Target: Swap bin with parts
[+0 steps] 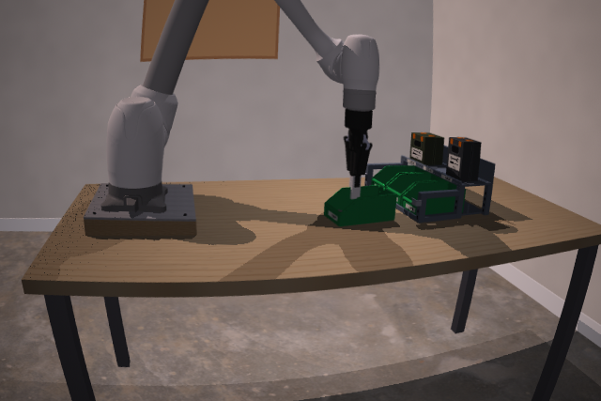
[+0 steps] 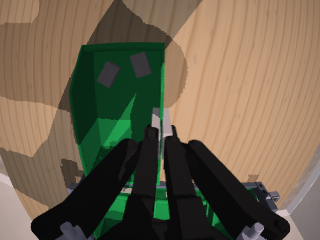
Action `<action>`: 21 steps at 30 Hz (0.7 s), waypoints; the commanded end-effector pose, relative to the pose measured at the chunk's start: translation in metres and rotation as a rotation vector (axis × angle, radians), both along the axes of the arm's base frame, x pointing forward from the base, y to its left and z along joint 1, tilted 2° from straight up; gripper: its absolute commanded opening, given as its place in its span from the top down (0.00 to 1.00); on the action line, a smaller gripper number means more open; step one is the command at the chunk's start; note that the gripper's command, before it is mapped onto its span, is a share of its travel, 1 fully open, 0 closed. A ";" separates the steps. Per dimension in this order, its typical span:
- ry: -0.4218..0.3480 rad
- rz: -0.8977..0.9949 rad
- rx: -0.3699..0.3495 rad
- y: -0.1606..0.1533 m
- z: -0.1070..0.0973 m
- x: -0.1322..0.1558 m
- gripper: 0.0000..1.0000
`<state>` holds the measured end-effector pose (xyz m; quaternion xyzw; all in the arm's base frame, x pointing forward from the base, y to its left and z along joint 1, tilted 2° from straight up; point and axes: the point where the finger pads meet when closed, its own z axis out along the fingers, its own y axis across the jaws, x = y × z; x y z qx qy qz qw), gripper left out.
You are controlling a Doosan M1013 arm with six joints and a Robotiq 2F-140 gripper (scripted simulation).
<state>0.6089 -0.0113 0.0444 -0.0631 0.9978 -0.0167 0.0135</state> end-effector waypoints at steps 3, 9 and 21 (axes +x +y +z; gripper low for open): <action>0.000 0.000 0.000 0.000 0.004 0.000 0.90; 0.000 0.000 0.000 0.000 0.014 0.000 0.90; 0.000 0.000 0.000 0.001 0.042 -0.001 0.90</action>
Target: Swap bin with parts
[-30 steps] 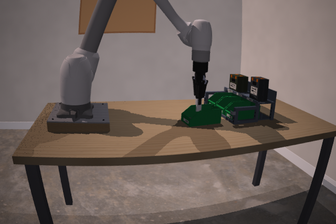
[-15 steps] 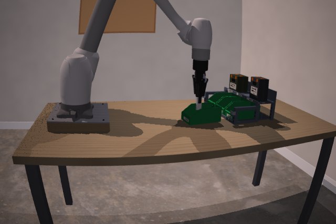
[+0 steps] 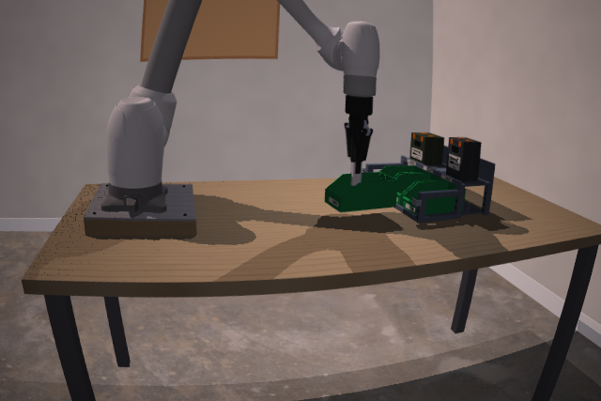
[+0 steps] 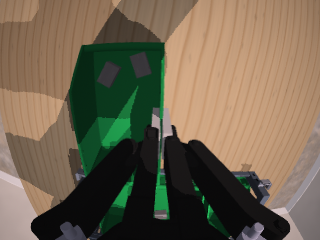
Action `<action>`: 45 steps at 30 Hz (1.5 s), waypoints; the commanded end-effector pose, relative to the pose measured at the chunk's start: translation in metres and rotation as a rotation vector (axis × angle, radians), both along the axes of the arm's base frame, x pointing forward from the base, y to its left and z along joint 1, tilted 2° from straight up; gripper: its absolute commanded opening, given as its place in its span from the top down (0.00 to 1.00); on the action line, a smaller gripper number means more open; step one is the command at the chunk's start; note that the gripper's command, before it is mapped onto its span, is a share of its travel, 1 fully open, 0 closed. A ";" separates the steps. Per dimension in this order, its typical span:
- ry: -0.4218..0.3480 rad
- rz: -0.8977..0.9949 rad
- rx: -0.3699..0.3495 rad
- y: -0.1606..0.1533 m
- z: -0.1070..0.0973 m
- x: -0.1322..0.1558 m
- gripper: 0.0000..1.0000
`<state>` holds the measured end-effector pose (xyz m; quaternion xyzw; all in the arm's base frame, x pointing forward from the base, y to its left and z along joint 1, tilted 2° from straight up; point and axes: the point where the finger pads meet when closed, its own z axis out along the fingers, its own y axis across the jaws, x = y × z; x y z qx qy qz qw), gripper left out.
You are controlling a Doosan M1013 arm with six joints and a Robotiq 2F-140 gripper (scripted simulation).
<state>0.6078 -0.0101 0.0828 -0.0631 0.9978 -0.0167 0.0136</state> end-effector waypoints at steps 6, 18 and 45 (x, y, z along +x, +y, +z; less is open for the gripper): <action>0.000 0.000 0.000 0.001 0.022 -0.001 0.90; 0.000 0.000 0.000 0.001 0.042 -0.001 0.90; 0.000 -0.004 0.000 0.008 0.046 0.000 0.90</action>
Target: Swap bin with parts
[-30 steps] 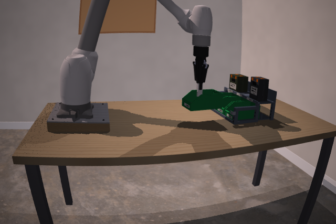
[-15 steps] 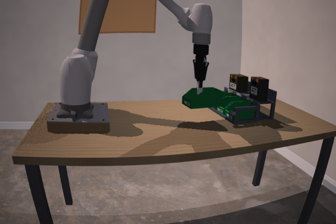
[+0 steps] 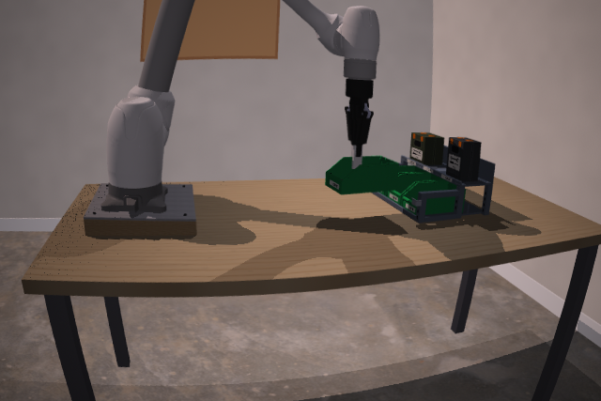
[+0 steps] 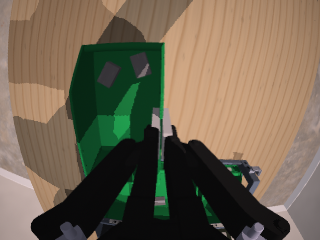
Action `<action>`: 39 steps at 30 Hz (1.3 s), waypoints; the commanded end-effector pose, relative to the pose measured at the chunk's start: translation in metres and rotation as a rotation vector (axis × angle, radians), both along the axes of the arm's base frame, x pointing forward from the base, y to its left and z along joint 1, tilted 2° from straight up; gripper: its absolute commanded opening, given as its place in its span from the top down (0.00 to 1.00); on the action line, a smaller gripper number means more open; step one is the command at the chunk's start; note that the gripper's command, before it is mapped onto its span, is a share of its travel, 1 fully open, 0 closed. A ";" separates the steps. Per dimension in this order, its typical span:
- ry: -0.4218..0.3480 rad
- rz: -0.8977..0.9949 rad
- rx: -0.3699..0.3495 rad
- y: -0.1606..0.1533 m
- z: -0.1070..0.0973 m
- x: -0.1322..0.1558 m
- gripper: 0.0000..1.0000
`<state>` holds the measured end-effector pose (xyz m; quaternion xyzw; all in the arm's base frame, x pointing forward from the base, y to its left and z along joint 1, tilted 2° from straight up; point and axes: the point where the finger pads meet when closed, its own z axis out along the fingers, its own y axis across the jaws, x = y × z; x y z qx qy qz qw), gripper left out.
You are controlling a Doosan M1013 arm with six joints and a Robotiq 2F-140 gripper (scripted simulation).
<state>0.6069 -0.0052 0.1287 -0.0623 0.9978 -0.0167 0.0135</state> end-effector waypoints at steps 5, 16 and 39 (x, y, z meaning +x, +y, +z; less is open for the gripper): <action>-0.001 -0.020 0.001 0.032 -0.001 0.005 0.90; -0.002 -0.065 0.002 0.107 -0.003 0.015 0.90; -0.002 -0.075 0.002 0.124 -0.004 0.018 0.90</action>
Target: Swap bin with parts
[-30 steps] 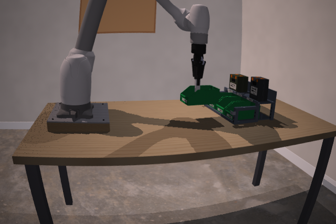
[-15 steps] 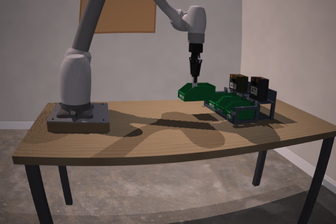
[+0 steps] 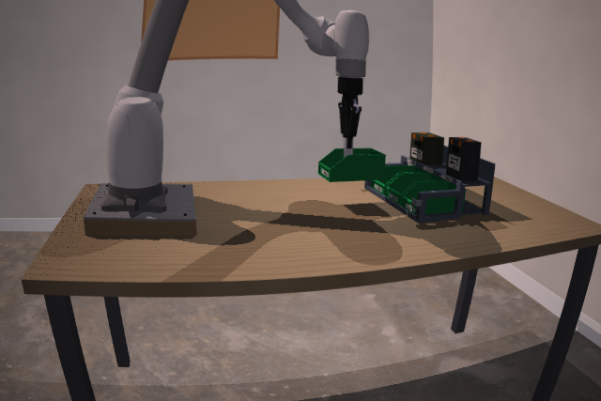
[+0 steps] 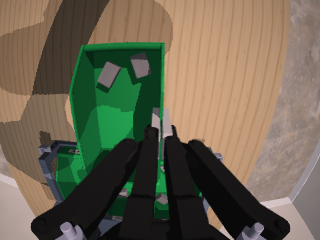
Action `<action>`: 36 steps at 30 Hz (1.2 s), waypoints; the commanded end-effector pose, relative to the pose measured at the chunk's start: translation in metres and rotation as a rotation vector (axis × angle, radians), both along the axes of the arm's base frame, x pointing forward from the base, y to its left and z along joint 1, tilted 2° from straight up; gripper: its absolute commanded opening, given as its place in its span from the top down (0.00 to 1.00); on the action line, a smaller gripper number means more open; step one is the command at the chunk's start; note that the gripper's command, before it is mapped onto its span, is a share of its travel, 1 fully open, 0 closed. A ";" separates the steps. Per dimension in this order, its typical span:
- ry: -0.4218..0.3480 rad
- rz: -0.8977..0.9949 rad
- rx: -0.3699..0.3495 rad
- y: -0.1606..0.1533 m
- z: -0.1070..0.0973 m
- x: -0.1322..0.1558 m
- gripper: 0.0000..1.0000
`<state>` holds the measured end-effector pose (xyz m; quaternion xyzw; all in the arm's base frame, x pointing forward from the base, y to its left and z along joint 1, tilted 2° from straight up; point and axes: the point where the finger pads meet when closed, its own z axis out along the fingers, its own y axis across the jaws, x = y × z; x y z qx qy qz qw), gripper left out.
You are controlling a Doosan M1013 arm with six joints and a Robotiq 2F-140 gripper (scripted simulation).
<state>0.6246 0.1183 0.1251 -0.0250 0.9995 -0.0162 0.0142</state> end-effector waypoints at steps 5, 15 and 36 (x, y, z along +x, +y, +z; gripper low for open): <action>0.000 0.000 0.000 0.000 -0.005 0.000 0.90; 0.000 0.000 0.000 -0.001 -0.023 0.001 0.90; 0.000 0.000 0.000 -0.002 -0.072 0.002 0.90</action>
